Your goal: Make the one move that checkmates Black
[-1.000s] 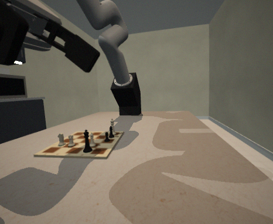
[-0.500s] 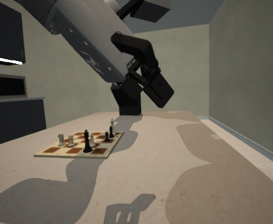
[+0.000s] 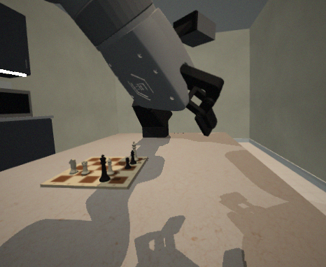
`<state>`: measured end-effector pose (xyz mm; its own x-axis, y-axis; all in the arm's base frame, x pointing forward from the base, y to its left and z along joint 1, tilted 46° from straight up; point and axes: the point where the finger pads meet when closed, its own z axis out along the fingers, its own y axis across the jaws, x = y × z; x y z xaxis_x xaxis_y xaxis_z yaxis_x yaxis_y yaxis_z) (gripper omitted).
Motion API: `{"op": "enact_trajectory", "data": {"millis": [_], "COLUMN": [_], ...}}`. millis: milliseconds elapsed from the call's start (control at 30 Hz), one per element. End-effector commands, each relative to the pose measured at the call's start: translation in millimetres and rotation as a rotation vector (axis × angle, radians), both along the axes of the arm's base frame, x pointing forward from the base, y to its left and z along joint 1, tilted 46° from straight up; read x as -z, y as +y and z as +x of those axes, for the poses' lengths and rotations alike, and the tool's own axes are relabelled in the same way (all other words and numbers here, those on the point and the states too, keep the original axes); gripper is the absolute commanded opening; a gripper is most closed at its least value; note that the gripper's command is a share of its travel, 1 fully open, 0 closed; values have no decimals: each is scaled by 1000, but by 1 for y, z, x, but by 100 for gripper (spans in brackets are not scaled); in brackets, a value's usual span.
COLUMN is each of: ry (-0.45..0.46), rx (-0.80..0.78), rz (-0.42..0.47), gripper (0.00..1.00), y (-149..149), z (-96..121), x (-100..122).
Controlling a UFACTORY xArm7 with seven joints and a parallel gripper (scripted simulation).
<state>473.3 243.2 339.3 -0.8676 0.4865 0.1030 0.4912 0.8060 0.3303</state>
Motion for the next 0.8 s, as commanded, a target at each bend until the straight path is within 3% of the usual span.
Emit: {"op": "enact_trajectory", "data": {"millis": [0, 67, 567, 633, 767], "ry": [-1, 40, 47, 106, 113], "rx": [-5, -177, -207, -377, -396], "rz": [-2, -214, -251, -460, -484], "gripper": [100, 100, 100, 100, 100], "y": [2, -2, -2, -15, -15], "z": [0, -20, -20, -35, -35], "x": [-1, 47, 47, 86, 86]}}
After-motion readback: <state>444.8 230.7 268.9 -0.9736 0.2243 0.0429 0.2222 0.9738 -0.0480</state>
